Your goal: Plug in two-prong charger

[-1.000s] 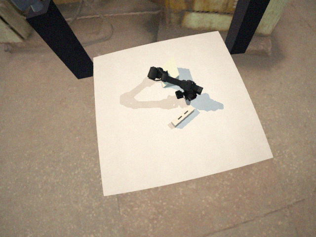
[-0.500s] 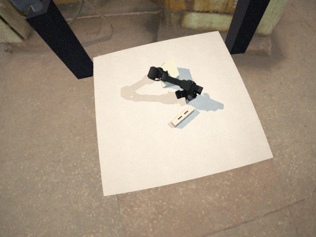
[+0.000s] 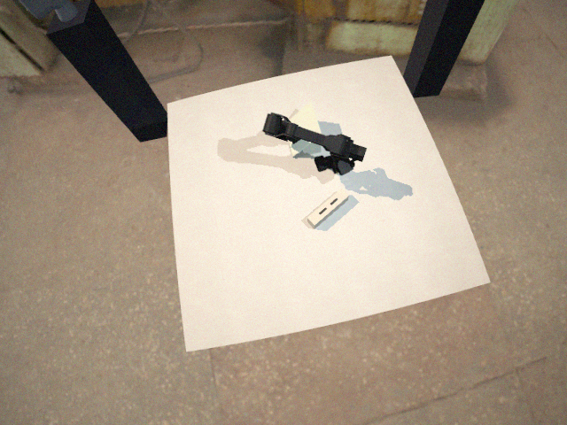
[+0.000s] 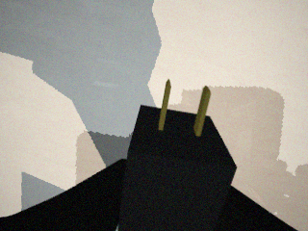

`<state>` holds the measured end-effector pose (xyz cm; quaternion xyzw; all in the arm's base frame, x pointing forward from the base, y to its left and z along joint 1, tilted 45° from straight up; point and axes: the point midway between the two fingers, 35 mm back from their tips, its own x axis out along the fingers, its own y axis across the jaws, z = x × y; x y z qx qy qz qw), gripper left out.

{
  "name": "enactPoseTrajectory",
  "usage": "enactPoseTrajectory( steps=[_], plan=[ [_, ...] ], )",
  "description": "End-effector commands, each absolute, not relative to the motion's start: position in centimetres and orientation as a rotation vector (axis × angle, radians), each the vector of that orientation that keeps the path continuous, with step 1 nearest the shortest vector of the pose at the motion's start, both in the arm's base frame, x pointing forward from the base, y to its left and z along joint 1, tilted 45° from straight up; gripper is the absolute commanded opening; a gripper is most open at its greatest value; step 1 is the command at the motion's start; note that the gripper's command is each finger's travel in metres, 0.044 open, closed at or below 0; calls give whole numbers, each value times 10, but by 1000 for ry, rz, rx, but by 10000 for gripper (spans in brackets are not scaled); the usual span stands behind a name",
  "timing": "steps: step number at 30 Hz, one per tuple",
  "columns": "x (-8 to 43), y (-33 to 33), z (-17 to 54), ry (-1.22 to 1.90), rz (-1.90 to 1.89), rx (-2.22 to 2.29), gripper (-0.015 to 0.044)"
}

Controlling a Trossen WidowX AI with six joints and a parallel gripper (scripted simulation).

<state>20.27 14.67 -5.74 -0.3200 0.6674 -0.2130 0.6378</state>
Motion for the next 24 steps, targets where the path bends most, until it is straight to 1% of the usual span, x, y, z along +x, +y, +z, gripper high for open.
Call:
enactPoseTrajectory(
  steps=[1, 24],
  plan=[
    [206, 145, -53, 1533, -480, -734, 0],
    [246, 107, -28, 1569, -362, -834, 0]
  ],
)
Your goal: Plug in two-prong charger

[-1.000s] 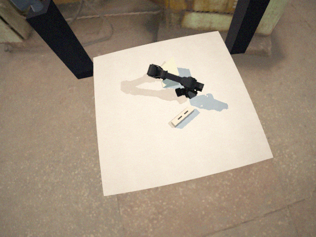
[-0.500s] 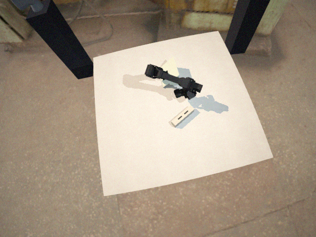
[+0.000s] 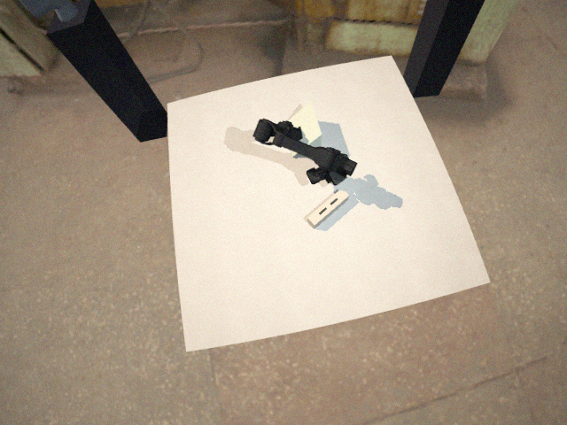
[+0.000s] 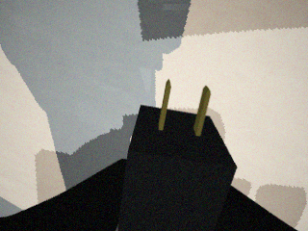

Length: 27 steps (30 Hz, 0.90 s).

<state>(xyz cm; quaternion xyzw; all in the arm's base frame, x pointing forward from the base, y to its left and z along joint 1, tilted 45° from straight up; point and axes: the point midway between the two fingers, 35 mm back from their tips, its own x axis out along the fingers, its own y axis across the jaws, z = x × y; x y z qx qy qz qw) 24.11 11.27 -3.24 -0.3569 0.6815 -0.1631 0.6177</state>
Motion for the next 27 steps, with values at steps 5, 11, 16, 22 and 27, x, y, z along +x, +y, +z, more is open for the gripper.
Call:
enactPoseTrajectory(
  steps=[5, 11, 16, 22, 27],
  plan=[
    [254, 97, -23, 1576, -340, -858, 0],
    [262, 85, -16, 1583, -315, -887, 0],
    [268, 75, -10, 1590, -296, -912, 0],
    [275, 61, -2, 1598, -275, -942, 0],
    [280, 50, 4, 1605, -258, -969, 0]
  ],
)
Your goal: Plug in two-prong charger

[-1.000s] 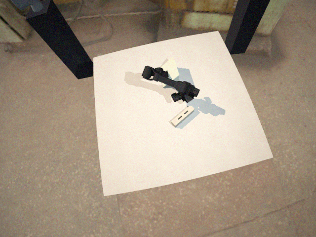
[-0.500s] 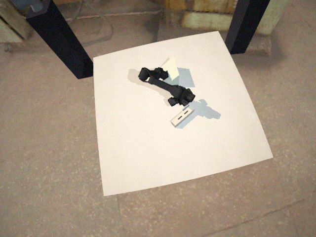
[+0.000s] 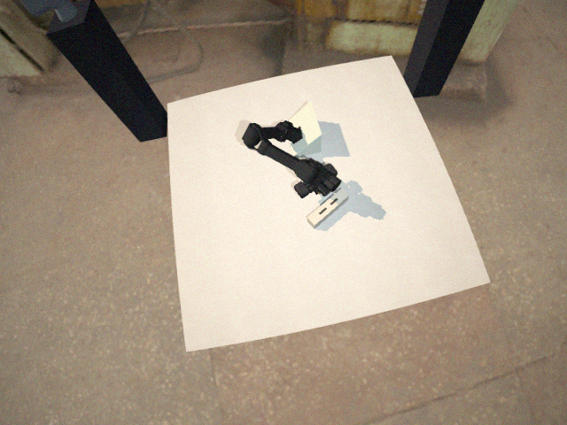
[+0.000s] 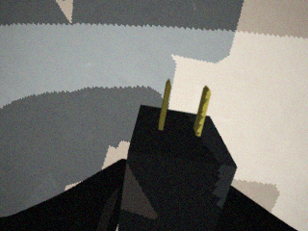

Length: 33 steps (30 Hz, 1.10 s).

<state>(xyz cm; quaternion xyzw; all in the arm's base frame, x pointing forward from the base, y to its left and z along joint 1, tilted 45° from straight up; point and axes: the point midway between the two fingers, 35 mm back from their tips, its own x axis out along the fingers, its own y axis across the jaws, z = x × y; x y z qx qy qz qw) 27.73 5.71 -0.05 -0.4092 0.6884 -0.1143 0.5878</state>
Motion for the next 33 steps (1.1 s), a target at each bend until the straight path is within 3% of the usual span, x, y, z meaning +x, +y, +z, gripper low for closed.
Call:
enactPoseTrajectory(
  steps=[1, 15, 33],
  plan=[
    [281, 48, 5, 1606, -255, -974, 0],
    [292, 14, 23, 1630, -216, -1050, 0],
    [308, 19, 20, 1632, -213, -1056, 0]
  ],
)
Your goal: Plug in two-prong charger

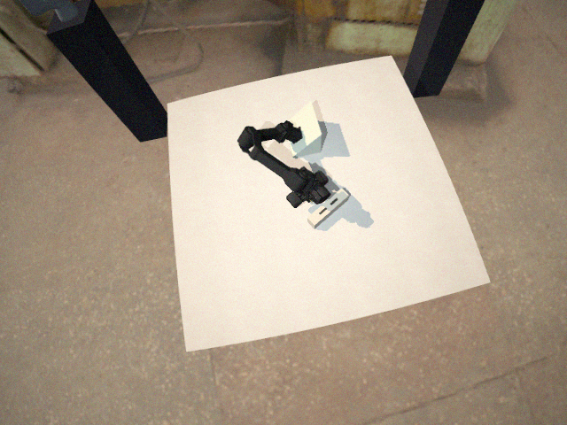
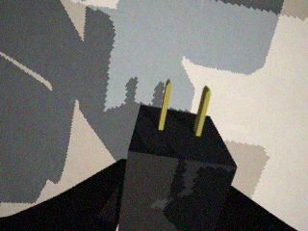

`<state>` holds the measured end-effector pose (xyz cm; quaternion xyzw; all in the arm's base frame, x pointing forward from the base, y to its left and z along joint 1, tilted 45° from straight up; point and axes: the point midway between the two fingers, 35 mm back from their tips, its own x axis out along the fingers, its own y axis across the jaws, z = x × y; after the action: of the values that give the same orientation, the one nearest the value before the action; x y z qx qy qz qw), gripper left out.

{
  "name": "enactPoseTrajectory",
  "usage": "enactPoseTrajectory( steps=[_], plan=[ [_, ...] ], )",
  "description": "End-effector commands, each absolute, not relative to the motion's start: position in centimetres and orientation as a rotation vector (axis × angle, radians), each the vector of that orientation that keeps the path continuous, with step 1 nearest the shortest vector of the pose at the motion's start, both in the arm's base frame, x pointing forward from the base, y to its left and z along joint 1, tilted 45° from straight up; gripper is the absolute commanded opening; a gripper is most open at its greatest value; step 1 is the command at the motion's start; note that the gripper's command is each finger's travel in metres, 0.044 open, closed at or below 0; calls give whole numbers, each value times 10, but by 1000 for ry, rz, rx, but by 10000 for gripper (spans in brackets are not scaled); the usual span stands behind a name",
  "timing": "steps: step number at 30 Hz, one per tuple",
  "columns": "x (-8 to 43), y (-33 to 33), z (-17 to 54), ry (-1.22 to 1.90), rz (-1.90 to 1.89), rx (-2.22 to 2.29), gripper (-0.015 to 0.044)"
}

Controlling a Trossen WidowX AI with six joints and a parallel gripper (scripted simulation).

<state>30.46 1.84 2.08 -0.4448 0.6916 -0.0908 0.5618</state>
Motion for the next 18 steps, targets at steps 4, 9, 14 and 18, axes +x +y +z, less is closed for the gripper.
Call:
enactPoseTrajectory(
  steps=[4, 9, 14, 18],
  plan=[
    [312, 20, 19, 1632, -212, -1057, 0],
    [317, 22, 18, 1633, -211, -1059, 0],
    [322, 23, 16, 1633, -210, -1061, 0],
    [326, 24, 15, 1634, -209, -1063, 0]
  ],
)
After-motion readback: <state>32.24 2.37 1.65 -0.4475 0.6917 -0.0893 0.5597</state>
